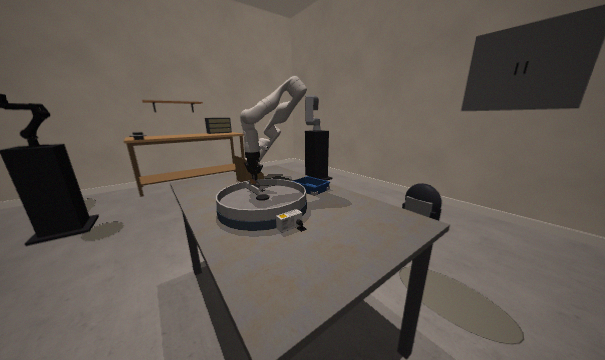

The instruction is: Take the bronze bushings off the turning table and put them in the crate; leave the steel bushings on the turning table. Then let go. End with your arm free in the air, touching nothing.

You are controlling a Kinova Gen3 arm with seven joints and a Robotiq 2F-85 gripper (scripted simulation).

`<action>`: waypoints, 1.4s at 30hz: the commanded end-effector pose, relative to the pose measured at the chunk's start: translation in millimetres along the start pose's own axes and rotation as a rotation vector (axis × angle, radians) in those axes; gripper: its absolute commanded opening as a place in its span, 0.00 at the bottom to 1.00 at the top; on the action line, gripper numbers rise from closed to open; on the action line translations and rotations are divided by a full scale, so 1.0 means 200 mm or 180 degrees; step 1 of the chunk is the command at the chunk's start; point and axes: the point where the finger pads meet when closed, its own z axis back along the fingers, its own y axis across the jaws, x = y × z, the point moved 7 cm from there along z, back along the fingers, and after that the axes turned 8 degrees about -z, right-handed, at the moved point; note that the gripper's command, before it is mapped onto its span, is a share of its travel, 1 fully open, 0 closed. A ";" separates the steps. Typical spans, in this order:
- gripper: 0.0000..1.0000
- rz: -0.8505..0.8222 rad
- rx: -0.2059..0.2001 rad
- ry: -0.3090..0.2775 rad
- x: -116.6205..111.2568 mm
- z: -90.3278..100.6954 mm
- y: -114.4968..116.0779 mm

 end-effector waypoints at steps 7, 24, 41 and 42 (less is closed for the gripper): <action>0.00 0.0001 0.0005 -0.0004 0.00 0.03 0.00; 0.00 0.0001 0.0005 -0.0004 0.00 0.09 0.00; 0.00 0.0001 0.0005 -0.0003 0.00 0.18 0.00; 0.00 0.0002 0.0005 -0.0003 0.00 0.19 0.00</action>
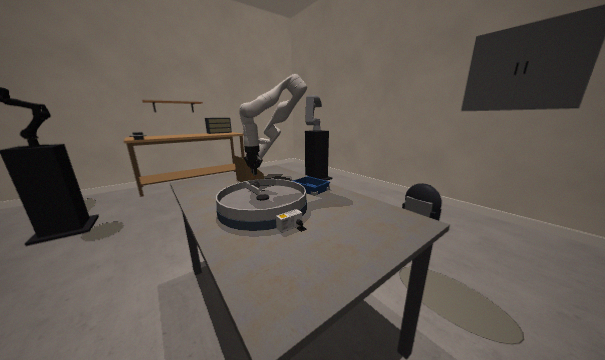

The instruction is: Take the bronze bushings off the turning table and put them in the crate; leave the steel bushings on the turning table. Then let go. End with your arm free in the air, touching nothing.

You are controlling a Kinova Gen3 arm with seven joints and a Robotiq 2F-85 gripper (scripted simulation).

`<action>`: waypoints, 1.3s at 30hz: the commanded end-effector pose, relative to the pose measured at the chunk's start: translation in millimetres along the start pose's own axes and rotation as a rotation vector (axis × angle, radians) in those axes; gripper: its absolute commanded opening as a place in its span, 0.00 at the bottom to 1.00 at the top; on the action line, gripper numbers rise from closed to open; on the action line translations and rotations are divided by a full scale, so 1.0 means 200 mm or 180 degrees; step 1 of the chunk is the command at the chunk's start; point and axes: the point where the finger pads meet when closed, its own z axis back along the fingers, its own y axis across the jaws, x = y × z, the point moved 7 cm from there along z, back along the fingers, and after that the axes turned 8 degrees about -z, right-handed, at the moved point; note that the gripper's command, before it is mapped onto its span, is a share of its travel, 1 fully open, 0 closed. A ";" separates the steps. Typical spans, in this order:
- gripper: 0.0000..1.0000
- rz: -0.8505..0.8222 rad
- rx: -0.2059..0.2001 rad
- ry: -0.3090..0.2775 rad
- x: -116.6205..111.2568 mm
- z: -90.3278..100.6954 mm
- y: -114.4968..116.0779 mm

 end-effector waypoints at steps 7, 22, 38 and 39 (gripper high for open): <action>0.00 0.0008 0.0026 -0.0024 0.01 0.06 0.01; 0.00 0.0008 0.0025 -0.0024 -0.24 0.06 0.09; 0.00 0.0004 0.0024 -0.0022 -0.48 0.05 0.18; 0.00 0.0004 0.0024 -0.0022 -0.48 0.05 0.18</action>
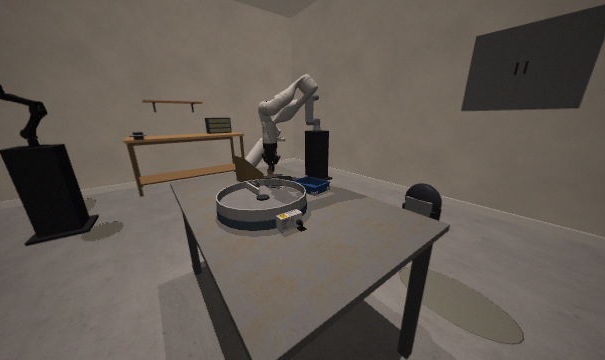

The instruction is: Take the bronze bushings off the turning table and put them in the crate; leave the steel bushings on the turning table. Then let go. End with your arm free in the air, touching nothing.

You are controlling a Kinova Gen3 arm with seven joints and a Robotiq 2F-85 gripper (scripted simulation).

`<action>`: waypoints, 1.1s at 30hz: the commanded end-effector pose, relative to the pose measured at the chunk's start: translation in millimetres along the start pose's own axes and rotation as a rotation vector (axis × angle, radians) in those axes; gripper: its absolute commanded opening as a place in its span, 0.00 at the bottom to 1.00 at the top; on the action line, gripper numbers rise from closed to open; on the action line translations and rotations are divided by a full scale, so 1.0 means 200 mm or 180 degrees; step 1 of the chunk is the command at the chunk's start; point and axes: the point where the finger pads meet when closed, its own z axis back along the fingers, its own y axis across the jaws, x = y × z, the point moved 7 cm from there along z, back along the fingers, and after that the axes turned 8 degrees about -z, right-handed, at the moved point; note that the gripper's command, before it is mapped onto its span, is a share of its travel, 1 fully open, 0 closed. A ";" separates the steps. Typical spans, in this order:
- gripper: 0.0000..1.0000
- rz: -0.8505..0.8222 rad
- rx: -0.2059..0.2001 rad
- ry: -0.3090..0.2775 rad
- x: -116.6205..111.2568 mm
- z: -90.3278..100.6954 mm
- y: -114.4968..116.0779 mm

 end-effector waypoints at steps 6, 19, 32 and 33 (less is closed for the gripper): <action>0.00 0.0051 0.0010 -0.0025 -0.03 0.01 0.02; 0.00 0.0047 0.0009 -0.0023 -0.27 0.01 0.10; 0.00 0.0043 0.0008 -0.0021 -0.51 0.01 0.18; 0.00 0.0043 0.0008 -0.0021 -0.51 0.01 0.18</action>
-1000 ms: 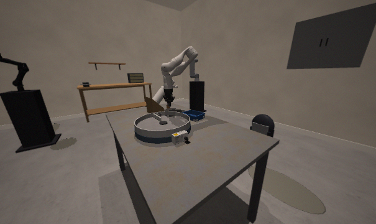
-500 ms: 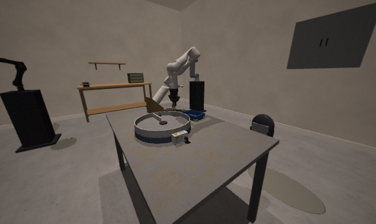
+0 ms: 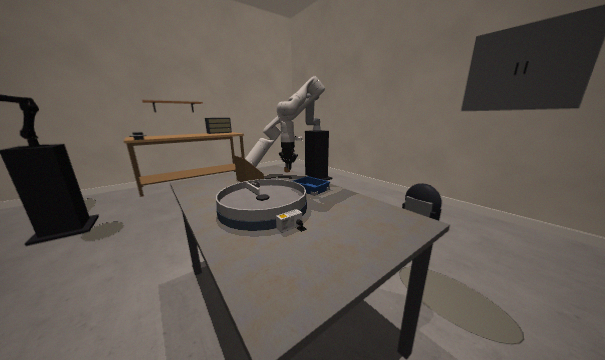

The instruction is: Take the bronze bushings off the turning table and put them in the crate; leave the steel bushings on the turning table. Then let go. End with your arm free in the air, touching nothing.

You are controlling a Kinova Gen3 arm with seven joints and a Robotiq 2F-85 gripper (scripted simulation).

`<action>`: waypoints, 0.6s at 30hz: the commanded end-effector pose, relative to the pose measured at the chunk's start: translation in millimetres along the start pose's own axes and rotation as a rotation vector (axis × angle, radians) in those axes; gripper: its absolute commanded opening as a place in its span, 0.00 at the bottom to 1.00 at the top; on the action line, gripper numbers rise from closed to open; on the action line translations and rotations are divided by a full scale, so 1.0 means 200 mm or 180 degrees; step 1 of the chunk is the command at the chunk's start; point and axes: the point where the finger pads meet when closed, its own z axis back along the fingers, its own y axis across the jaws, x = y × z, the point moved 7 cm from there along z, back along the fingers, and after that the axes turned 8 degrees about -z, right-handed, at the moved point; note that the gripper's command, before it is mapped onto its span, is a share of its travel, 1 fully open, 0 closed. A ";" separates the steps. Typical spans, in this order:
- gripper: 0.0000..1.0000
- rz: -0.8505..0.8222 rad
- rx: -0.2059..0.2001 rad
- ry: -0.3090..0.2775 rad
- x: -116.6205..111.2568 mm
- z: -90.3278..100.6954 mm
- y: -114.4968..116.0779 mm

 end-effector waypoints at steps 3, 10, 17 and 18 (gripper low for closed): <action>0.00 0.0078 0.0011 -0.0021 -0.04 0.01 0.02; 0.00 0.0074 0.0010 -0.0019 -0.09 0.01 0.03; 0.00 0.0074 0.0010 -0.0019 -0.29 0.01 0.10; 0.00 0.0074 0.0010 -0.0019 -0.29 0.01 0.10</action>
